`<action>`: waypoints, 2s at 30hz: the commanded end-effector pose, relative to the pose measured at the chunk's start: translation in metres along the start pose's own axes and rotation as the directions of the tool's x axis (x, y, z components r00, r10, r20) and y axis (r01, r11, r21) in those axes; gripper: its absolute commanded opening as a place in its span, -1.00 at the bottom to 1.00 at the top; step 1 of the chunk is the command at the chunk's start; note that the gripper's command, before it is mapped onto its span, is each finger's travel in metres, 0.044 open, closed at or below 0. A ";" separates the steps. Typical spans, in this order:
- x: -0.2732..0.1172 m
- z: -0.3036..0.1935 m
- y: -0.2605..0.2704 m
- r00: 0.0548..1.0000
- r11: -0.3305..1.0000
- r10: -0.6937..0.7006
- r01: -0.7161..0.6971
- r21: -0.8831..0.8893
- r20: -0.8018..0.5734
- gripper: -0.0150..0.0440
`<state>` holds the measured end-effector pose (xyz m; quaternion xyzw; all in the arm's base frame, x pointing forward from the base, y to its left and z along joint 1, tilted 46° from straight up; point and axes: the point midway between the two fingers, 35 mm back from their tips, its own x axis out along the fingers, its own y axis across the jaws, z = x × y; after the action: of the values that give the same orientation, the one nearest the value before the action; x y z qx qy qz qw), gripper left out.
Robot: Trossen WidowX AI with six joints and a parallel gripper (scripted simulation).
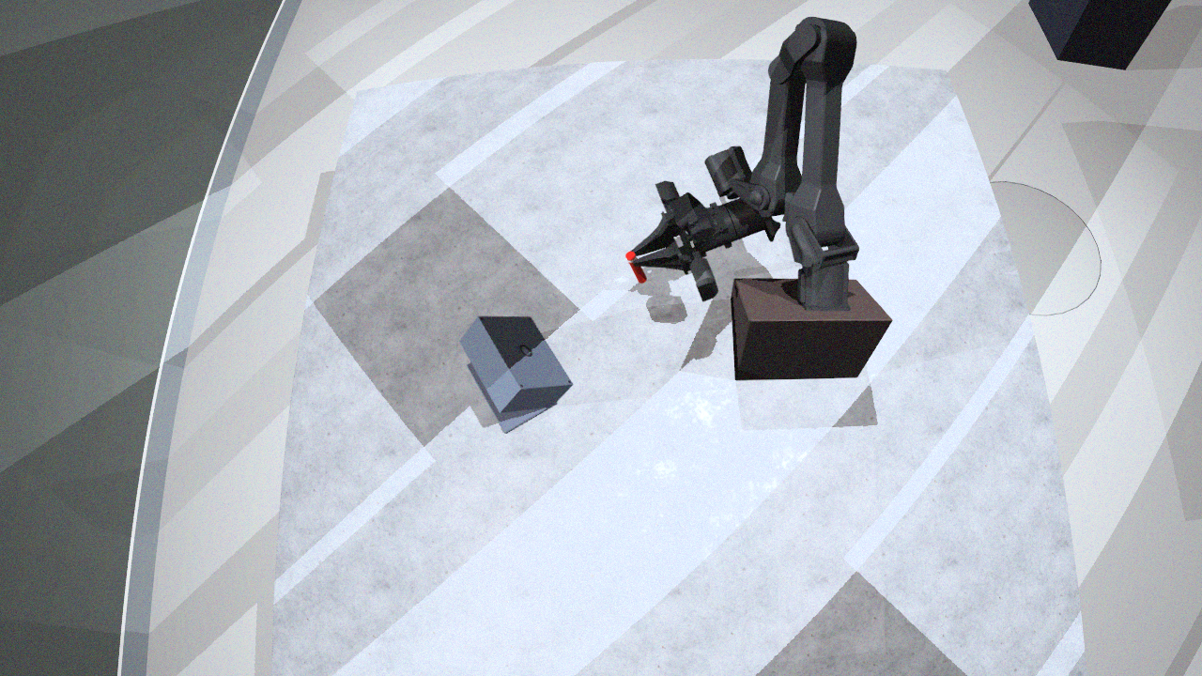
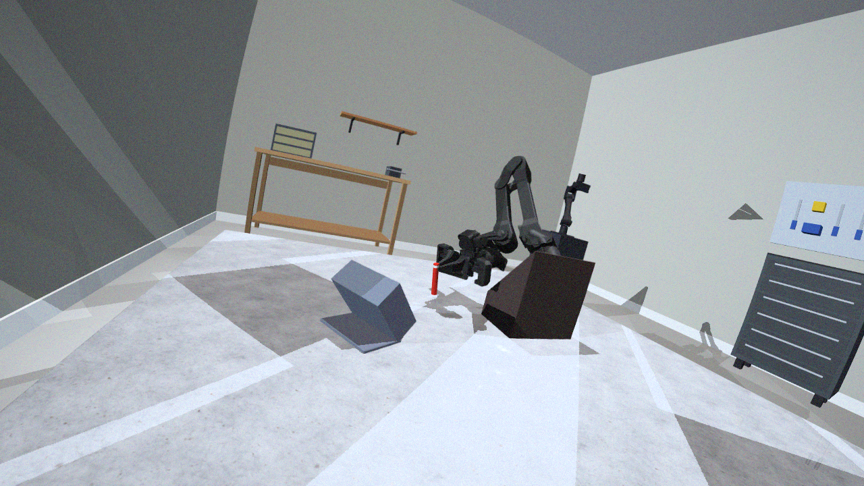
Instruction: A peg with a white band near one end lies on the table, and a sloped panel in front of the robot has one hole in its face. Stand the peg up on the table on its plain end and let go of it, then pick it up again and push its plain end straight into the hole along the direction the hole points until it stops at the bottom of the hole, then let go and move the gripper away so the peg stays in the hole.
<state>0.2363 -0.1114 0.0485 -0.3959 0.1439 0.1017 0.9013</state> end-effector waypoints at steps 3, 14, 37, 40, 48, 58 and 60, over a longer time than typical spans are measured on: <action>0.000 -0.002 0.000 1.000 1.000 -0.001 0.001 0.000 -0.001 -0.32; 0.001 -0.006 -0.001 1.000 1.000 -0.005 0.005 0.003 -0.004 -0.32; 0.001 -0.012 -0.003 1.000 1.000 -0.014 0.014 0.008 -0.012 -0.32; 0.001 -0.013 -0.003 1.000 1.000 -0.015 0.015 0.009 -0.013 -0.32; 0.001 -0.015 -0.004 1.000 1.000 -0.018 0.018 0.011 -0.016 -0.32; 0.002 -0.018 -0.005 1.000 1.000 -0.022 0.022 0.014 -0.020 -0.32; 0.002 -0.019 -0.005 1.000 1.000 -0.023 0.023 0.015 -0.021 -0.32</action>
<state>0.2360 -0.1276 0.0402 -0.3917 0.1494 0.0859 0.9038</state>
